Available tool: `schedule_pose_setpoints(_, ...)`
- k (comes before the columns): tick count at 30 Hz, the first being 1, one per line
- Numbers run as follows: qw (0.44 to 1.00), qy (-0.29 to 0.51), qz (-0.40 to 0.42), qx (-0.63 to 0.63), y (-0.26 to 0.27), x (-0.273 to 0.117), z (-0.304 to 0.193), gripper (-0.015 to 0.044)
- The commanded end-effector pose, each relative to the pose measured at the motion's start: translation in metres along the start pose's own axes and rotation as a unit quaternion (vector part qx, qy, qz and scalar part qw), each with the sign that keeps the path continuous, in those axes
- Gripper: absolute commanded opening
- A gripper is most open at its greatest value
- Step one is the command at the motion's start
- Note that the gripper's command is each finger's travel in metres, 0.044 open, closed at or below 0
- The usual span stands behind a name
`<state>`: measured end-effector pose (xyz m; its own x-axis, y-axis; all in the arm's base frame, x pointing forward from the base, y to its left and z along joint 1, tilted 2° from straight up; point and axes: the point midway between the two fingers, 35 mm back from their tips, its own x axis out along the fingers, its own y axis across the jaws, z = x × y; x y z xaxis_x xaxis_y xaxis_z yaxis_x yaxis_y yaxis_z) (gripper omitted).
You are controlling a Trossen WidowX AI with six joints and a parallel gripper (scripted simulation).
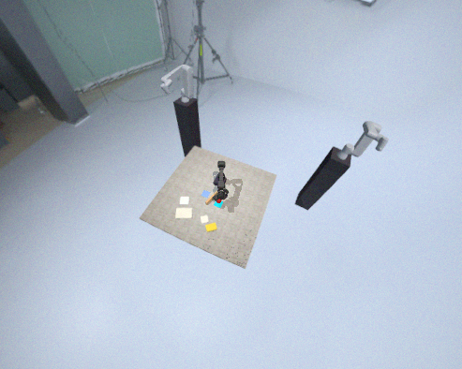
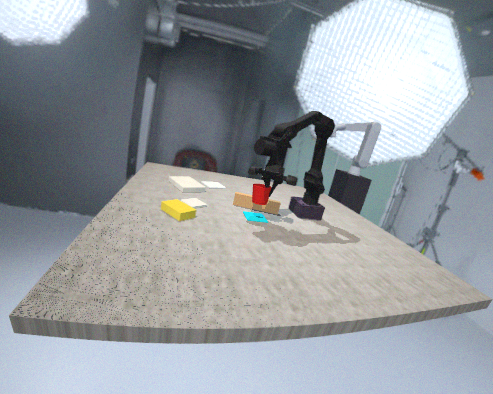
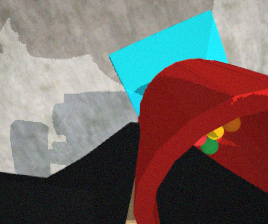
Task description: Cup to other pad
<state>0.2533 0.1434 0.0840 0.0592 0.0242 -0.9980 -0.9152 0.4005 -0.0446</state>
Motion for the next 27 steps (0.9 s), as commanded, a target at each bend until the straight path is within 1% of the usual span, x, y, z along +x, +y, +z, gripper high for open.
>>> schedule_pose_setpoints(1,1.0,0.003,0.0,0.002,0.0,0.006,-0.001,0.0)
schedule_pose_setpoints(27,1.0,0.003,0.0,0.002,0.001,0.048,0.0,0.0)
